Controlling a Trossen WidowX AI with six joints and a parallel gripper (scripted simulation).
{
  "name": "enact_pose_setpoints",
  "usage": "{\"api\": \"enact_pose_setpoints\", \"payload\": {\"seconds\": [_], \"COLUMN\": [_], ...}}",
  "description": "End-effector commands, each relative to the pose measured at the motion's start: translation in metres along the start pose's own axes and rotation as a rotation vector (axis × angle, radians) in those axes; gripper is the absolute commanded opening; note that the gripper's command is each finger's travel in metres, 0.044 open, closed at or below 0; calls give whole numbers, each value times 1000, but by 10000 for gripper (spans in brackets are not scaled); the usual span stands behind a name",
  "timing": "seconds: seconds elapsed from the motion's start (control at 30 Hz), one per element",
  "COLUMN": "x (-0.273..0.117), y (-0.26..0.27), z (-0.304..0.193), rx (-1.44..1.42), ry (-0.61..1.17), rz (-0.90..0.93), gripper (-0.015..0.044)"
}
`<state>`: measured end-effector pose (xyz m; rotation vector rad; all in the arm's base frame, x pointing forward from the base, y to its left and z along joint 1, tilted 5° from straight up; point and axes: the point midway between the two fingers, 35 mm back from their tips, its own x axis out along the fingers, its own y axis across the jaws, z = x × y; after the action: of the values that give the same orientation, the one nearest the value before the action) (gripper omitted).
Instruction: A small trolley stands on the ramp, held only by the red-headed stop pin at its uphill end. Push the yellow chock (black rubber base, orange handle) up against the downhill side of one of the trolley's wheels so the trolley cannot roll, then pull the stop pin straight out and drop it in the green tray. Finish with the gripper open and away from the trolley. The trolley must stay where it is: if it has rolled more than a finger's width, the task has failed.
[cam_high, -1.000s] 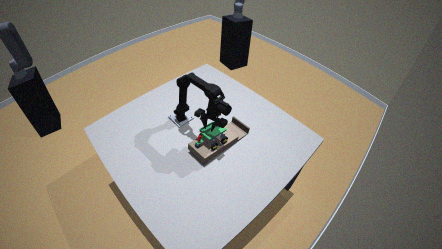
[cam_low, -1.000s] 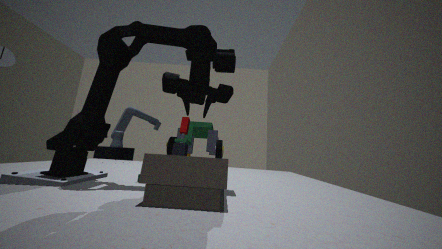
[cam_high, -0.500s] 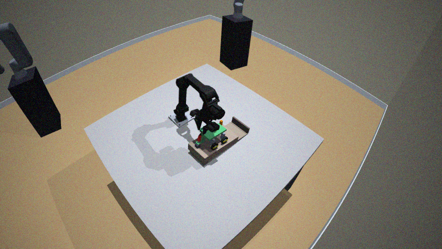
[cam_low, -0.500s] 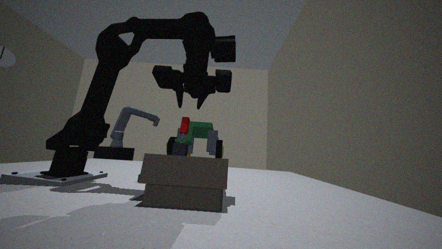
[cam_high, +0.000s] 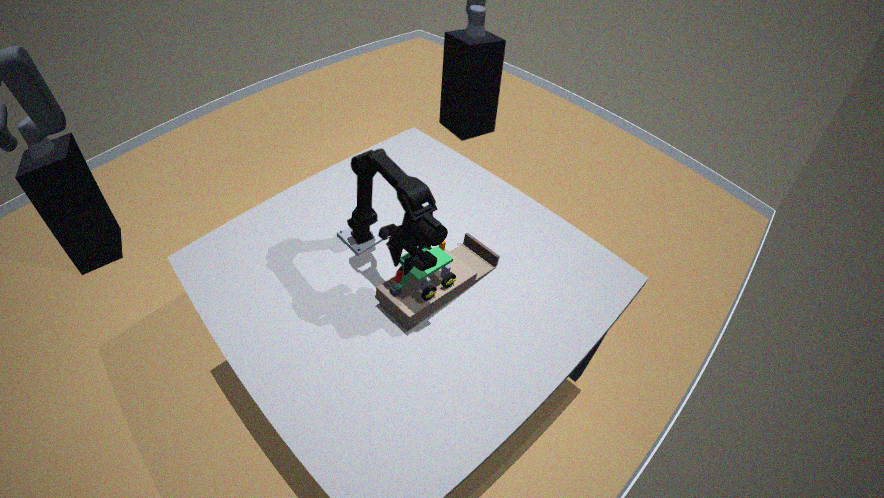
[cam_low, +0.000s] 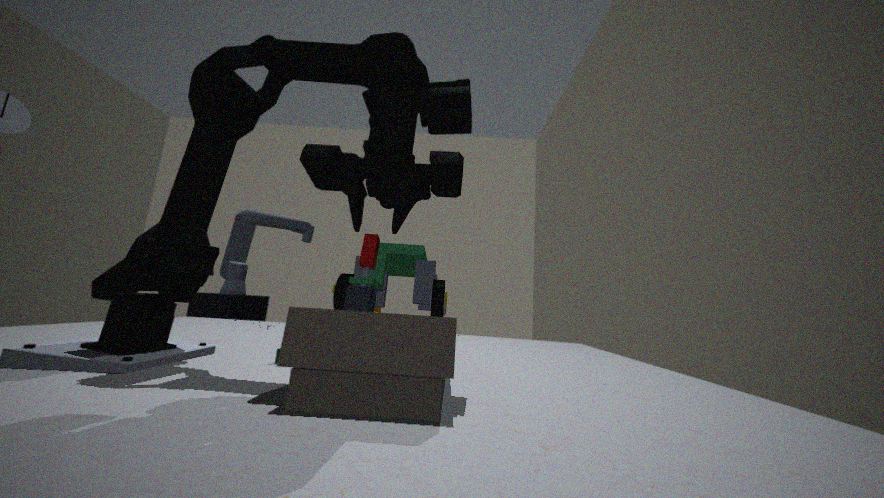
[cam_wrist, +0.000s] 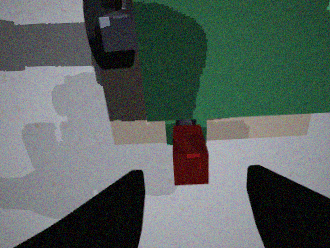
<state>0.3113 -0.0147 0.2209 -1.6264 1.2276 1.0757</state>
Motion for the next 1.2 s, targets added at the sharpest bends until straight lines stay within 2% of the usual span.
{"api": "enact_pose_setpoints", "payload": {"seconds": [0.0, 1.17], "x": [7, 48], "y": [1, 1], "z": [0, -1], "rx": [-6, -6], "ry": [2, 4], "rz": [3, 3], "gripper": [190, 190]}}
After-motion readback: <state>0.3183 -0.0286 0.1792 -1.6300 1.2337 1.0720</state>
